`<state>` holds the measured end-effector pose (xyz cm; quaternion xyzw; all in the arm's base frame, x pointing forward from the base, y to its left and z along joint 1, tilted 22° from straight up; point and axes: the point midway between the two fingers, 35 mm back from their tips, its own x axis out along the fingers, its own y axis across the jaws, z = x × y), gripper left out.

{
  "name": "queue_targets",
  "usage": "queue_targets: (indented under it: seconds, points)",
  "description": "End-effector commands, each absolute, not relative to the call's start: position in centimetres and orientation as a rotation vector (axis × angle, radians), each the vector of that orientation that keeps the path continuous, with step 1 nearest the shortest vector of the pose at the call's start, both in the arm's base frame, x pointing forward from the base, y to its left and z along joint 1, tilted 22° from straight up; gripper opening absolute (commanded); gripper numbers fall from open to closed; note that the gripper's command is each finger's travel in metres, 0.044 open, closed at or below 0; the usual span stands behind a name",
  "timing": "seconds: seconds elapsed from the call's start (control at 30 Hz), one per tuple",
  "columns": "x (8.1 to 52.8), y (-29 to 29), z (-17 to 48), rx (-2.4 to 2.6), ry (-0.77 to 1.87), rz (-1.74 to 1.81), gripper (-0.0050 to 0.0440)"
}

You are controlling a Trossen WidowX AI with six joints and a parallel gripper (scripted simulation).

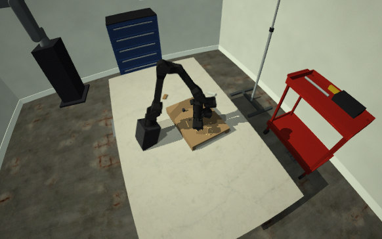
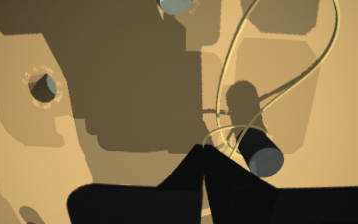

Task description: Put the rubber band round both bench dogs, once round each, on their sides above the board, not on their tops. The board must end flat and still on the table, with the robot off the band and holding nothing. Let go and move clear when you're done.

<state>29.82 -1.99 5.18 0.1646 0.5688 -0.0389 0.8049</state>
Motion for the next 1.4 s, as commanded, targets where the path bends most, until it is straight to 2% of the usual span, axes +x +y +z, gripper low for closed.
queue_targets:
  seconds: [0.0,0.3,0.73,1.37]
  points:
    - [29.5,-1.8,5.7,0.201,1.188,0.021,-0.0050]
    - [29.5,-1.6,5.6,0.189,1.194,0.026,-0.0050]
    - [27.9,0.2,5.2,-0.124,1.164,0.237,-0.0050]
    - [27.5,1.7,5.2,-0.126,1.164,0.240,-0.0050]
